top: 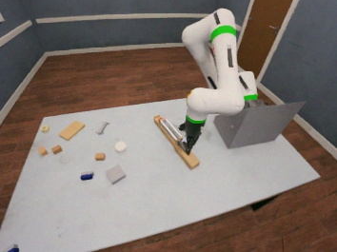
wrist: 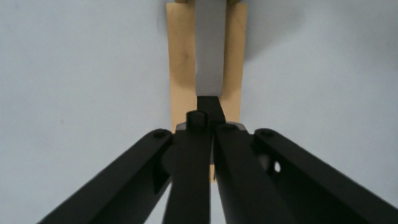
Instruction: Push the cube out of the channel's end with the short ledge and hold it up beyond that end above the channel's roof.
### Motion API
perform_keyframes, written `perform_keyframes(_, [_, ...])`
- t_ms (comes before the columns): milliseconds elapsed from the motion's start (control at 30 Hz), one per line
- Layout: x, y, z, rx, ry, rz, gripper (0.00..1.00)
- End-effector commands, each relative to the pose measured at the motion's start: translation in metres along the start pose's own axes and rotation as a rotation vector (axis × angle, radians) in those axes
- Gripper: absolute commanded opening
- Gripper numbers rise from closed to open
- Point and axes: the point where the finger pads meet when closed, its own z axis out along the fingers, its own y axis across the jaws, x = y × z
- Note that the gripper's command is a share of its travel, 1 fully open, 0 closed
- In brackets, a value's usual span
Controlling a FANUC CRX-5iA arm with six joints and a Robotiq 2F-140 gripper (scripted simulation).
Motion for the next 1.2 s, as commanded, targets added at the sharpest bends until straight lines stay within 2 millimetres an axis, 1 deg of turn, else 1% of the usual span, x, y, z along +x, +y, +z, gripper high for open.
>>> perform_keyframes(0, [0.003, -0.001, -0.001, 0.002, 0.0, 0.0, 0.1])
perform_keyframes(600, [0.019, -0.001, -0.001, 0.002, 0.0, 0.0, 0.1])
perform_keyframes(700, [0.019, -0.001, -0.001, 0.002, 0.0, 0.0, 0.1])
perform_keyframes(767, [0.019, -0.001, -0.009, 0.002, 0.0, 0.0, 0.1])
perform_keyframes(800, [0.019, -0.001, -0.018, 0.002, 0.0, 0.0, 0.1])
perform_keyframes(900, [0.019, -0.001, -0.052, 0.002, 0.0, 0.0, 0.1])
perform_keyframes(967, [0.019, -0.001, -0.068, 0.002, 0.0, 0.0, 0.1])
perform_keyframes(1000, [0.019, -0.001, -0.07, 0.002, 0.0, 0.0, 0.1])
perform_keyframes(1167, [0.019, -0.001, -0.071, 0.002, 0.0, 0.0, 0.1])
